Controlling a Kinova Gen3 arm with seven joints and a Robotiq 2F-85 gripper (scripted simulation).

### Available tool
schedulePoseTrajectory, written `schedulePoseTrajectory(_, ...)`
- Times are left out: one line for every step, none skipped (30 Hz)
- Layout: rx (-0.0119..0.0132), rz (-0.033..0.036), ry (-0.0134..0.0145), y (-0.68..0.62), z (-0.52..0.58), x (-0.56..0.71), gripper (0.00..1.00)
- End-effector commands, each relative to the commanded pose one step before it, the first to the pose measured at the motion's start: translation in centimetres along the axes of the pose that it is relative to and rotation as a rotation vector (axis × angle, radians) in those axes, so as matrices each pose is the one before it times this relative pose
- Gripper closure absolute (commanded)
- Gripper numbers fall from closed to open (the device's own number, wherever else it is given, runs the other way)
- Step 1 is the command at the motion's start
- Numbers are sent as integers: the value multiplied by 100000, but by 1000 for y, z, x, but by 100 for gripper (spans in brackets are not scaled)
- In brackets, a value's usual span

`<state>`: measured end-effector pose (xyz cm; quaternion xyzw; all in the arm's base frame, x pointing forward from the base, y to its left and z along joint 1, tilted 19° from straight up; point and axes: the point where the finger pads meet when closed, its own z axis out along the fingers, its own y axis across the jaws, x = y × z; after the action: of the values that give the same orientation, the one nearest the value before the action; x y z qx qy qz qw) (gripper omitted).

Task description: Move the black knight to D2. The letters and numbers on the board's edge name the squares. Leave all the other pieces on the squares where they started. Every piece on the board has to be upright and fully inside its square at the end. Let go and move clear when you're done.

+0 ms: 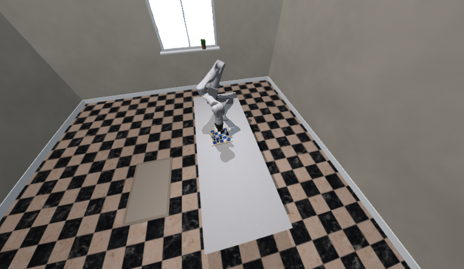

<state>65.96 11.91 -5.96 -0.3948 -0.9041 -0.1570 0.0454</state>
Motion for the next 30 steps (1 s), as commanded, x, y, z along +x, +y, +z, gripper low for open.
schedulePoseTrajectory(-168, -2, -160, 59, -145, -62, 63)
schedulePoseTrajectory(0, 0, 0, 0, 0, 0, 63)
schedulePoseTrajectory(0, 0, 0, 0, 0, 0, 63)
schedulePoseTrajectory(0, 0, 0, 0, 0, 0, 63)
schedulePoseTrajectory(0, 0, 0, 0, 0, 0, 63)
schedulePoseTrajectory(0, 0, 0, 0, 0, 0, 63)
schedulePoseTrajectory(0, 0, 0, 0, 0, 0, 63)
schedulePoseTrajectory(0, 0, 0, 0, 0, 0, 63)
schedulePoseTrajectory(0, 0, 0, 0, 0, 0, 63)
schedulePoseTrajectory(0, 0, 0, 0, 0, 0, 63)
schedulePoseTrajectory(0, 0, 0, 0, 0, 0, 63)
schedulePoseTrajectory(0, 0, 0, 0, 0, 0, 63)
schedulePoseTrajectory(0, 0, 0, 0, 0, 0, 63)
schedulePoseTrajectory(0, 0, 0, 0, 0, 0, 63)
schedulePoseTrajectory(0, 0, 0, 0, 0, 0, 63)
schedulePoseTrajectory(0, 0, 0, 0, 0, 0, 63)
schedulePoseTrajectory(0, 0, 0, 0, 0, 0, 63)
schedulePoseTrajectory(0, 0, 0, 0, 0, 0, 63)
schedulePoseTrajectory(0, 0, 0, 0, 0, 0, 63)
schedulePoseTrajectory(0, 0, 0, 0, 2, 0, 63)
schedulePoseTrajectory(0, 0, 0, 0, 4, 0, 63)
schedulePoseTrajectory(0, 1, -1, 0, 8, 0, 63)
schedulePoseTrajectory(0, 1, -1, 0, 13, 0, 63)
schedulePoseTrajectory(0, 1, -2, 0, 18, 0, 63)
schedulePoseTrajectory(0, 2, -2, 0, 24, 1, 63)
schedulePoseTrajectory(0, 2, -3, 0, 31, 1, 63)
schedulePoseTrajectory(0, 3, -4, -1, 39, 1, 63)
schedulePoseTrajectory(0, 3, -5, -1, 46, 1, 63)
schedulePoseTrajectory(0, 4, -6, -1, 55, 2, 63)
schedulePoseTrajectory(0, 4, -6, -1, 63, 2, 63)
